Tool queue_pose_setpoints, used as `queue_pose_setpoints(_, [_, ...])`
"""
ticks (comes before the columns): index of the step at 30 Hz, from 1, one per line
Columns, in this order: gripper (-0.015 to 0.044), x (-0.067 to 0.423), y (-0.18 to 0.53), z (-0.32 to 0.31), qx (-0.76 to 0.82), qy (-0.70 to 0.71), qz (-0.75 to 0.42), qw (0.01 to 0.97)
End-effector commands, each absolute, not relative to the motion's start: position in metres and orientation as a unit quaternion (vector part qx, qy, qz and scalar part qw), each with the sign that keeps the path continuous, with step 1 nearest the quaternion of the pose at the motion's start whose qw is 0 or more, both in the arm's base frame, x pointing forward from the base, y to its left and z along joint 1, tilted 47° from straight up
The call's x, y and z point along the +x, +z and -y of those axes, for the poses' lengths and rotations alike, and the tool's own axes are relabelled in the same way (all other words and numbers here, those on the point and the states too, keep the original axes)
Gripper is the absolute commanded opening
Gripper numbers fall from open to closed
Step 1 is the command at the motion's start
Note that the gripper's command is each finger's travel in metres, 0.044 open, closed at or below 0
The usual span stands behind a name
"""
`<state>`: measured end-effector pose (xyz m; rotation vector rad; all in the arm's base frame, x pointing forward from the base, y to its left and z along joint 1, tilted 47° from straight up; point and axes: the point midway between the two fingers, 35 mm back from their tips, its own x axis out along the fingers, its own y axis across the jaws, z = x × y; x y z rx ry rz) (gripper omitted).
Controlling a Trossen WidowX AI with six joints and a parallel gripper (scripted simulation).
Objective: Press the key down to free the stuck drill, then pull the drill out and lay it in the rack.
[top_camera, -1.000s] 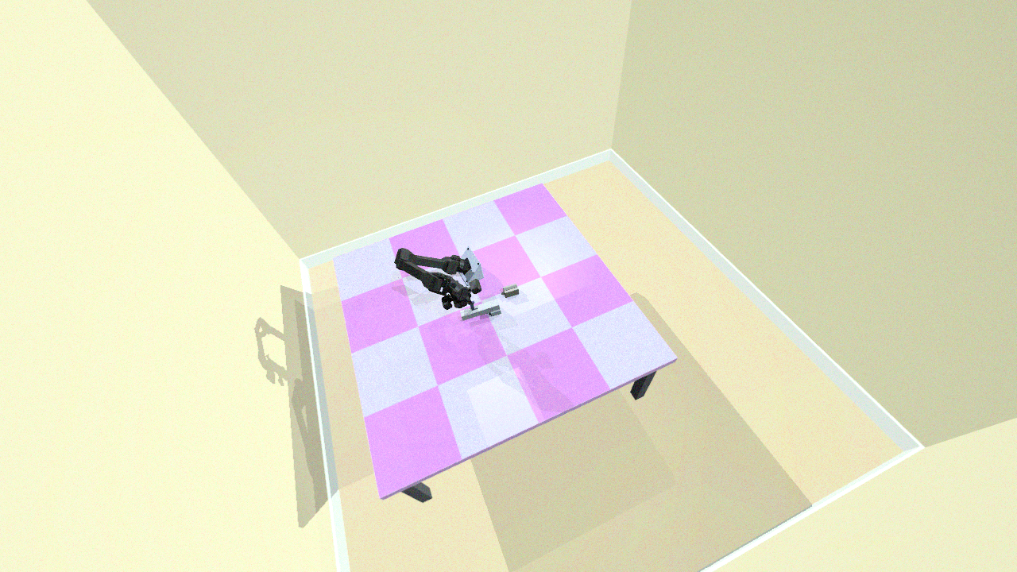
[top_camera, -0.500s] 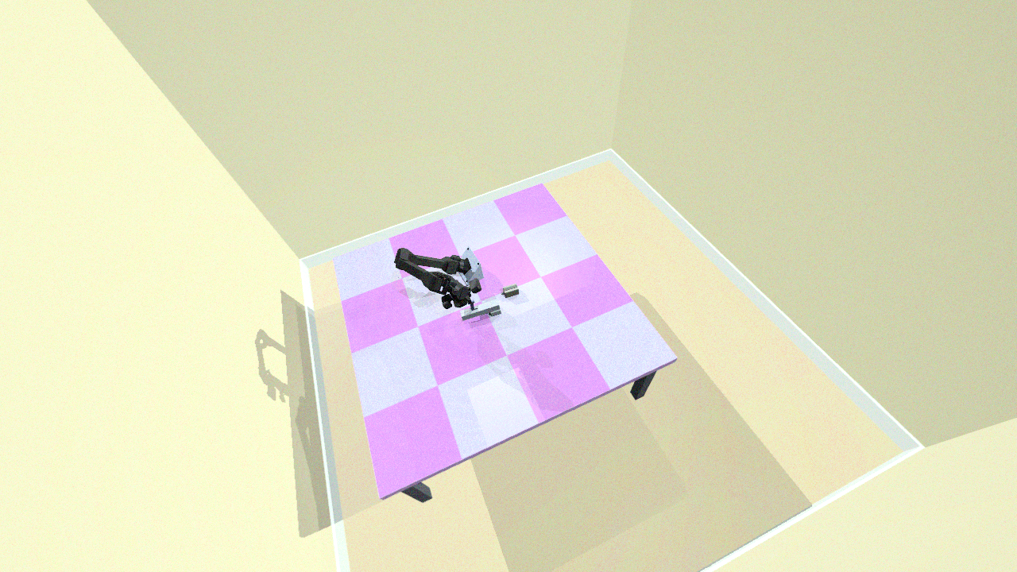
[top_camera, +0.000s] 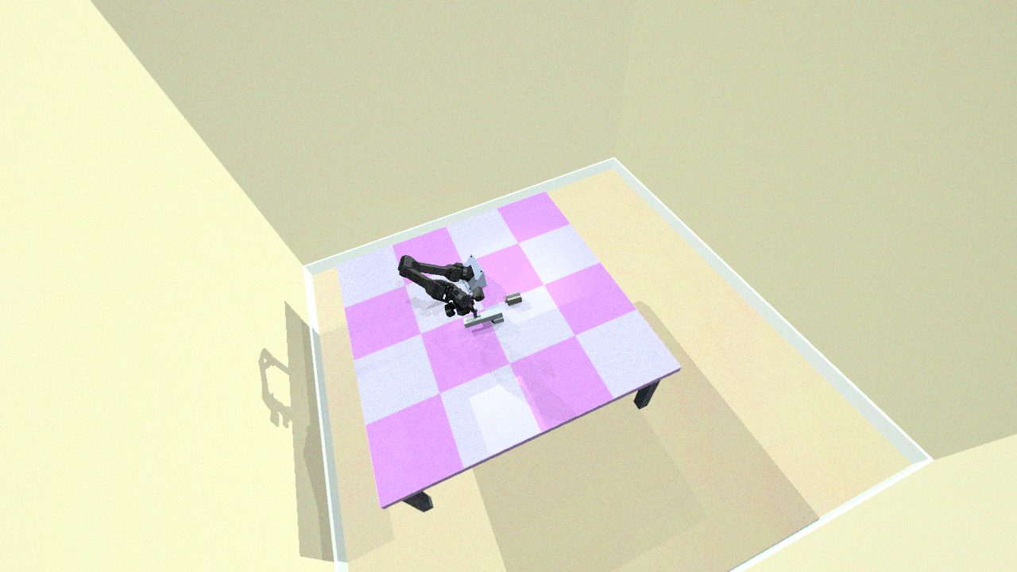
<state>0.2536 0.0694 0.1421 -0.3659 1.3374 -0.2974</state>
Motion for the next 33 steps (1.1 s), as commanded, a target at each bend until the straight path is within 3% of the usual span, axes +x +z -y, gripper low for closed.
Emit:
queue_pose_setpoints(1, [0.0,0.2545,0.1367,-0.0631,-0.17,-0.143,-0.62,0.752])
queue_pose_setpoints(33, [0.0,0.2507,0.1296,-0.0558,-0.17,-0.144,-0.62,0.752])
